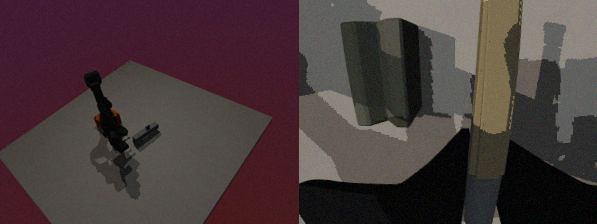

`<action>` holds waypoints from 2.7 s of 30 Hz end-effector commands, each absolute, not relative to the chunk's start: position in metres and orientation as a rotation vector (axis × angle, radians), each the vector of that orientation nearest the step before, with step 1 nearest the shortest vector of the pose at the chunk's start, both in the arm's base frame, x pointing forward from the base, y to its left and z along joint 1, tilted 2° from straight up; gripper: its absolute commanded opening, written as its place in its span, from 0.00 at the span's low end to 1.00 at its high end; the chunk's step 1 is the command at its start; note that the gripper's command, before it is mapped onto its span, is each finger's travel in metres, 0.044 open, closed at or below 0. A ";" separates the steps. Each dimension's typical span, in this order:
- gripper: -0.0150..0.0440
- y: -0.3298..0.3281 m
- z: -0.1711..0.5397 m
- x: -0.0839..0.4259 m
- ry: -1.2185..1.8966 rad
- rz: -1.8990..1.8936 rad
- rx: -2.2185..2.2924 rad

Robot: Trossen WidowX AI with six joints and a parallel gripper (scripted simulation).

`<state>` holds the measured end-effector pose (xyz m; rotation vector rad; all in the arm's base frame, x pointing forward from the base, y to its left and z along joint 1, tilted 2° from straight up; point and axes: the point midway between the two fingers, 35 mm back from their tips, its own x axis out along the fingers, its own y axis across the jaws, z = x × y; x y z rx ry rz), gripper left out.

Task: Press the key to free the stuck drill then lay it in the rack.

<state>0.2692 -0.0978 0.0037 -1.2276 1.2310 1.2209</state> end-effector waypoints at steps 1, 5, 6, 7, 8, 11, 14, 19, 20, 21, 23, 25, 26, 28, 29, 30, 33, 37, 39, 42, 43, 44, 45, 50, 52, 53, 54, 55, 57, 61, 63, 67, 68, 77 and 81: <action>0.25 -0.099 0.006 0.271 1.231 1.212 -1.230; 0.25 -0.099 0.007 0.271 1.231 1.212 -1.230; 0.25 -0.099 0.007 0.271 1.231 1.212 -1.230; 0.25 -0.099 0.007 0.271 1.231 1.212 -1.230; 0.25 -0.099 0.007 0.271 1.231 1.212 -1.230; 0.25 -0.099 0.008 0.271 1.231 1.212 -1.230; 0.25 -0.099 0.008 0.271 1.231 1.212 -1.230; 0.25 -0.099 0.009 0.272 1.231 1.212 -1.230; 0.25 -0.099 0.009 0.272 1.231 1.212 -1.230; 0.25 -0.099 0.009 0.272 1.231 1.212 -1.230; 0.25 -0.099 0.009 0.272 1.231 1.212 -1.230; 0.25 -0.099 0.009 0.272 1.231 1.212 -1.230; 0.25 -0.099 0.009 0.272 1.231 1.212 -1.230; 0.25 -0.099 0.009 0.272 1.231 1.212 -1.230; 0.25 -0.099 0.009 0.272 1.231 1.212 -1.230; 0.25 -0.099 0.009 0.272 1.231 1.212 -1.230; 0.25 -0.099 0.010 0.272 1.231 1.212 -1.230; 0.25 -0.099 0.010 0.273 1.231 1.212 -1.230; 0.25 -0.099 0.010 0.273 1.231 1.212 -1.230; 0.25 -0.099 0.011 0.273 1.231 1.212 -1.230; 0.25 -0.099 0.011 0.273 1.231 1.212 -1.230; 0.25 -0.099 0.011 0.273 1.231 1.212 -1.230; 0.25 -0.099 0.011 0.273 1.231 1.212 -1.230; 0.25 -0.100 0.011 0.273 1.231 1.212 -1.230; 0.25 -0.100 0.011 0.274 1.231 1.212 -1.230; 0.25 -0.100 0.012 0.274 1.231 1.212 -1.230; 0.25 -0.100 0.012 0.274 1.231 1.212 -1.230; 0.25 -0.100 0.012 0.274 1.231 1.212 -1.230; 0.25 -0.100 0.012 0.274 1.231 1.212 -1.230; 0.25 -0.100 0.012 0.274 1.231 1.211 -1.230; 0.25 -0.100 0.013 0.274 1.231 1.211 -1.230; 0.25 -0.100 0.013 0.275 1.231 1.211 -1.230; 0.25 -0.100 0.013 0.275 1.231 1.211 -1.230; 0.25 -0.101 0.012 0.270 1.232 1.212 -1.230; 0.25 -0.104 0.011 0.262 1.232 1.212 -1.230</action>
